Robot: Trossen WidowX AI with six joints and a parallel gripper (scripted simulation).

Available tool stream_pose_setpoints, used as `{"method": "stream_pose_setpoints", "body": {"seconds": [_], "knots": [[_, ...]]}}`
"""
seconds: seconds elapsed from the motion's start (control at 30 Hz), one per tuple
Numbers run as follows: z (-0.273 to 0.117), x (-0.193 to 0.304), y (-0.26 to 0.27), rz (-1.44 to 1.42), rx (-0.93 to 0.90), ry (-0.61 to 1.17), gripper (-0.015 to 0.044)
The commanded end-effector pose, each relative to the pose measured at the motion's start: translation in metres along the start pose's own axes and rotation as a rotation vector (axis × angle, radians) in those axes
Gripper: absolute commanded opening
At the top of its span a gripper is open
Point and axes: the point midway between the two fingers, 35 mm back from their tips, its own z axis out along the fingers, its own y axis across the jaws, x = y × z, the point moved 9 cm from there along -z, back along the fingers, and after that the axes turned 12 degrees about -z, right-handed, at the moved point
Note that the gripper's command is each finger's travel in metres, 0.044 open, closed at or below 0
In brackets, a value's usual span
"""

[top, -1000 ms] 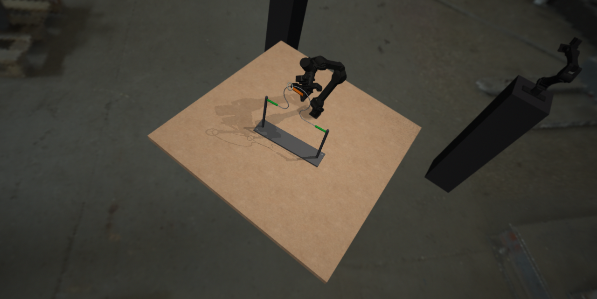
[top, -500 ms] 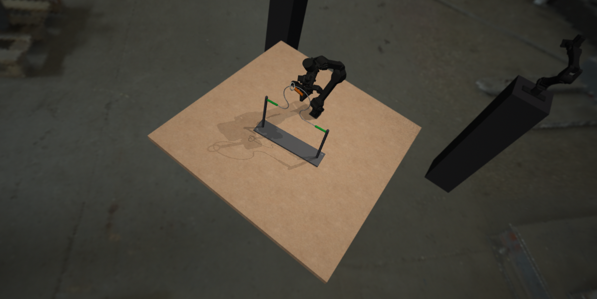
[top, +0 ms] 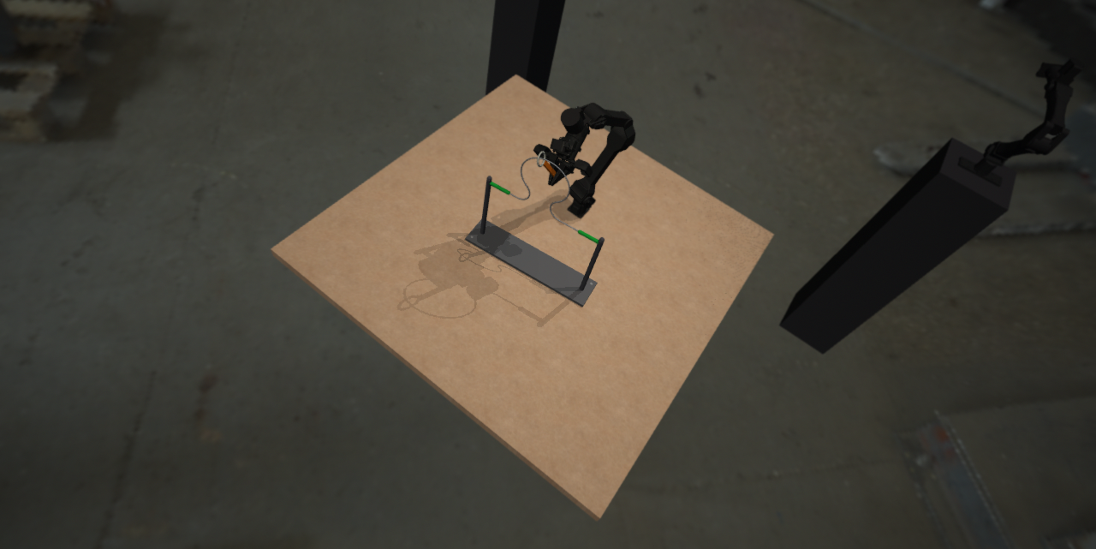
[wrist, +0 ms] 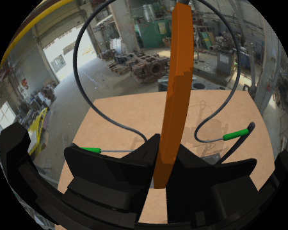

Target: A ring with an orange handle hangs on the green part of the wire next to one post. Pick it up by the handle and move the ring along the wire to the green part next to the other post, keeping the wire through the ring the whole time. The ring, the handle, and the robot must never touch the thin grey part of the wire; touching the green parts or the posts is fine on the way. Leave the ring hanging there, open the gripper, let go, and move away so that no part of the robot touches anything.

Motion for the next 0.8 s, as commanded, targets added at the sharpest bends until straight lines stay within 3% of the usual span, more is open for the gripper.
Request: {"method": "stream_pose_setpoints", "body": {"seconds": [0.0,0.77], "knots": [[-0.0006,0.0001,0.0021,-0.053,0.030,-0.004,-0.0150],[0.0011,0.0029,0.0086,-0.297,0.185,-0.005,-0.0150]]}}
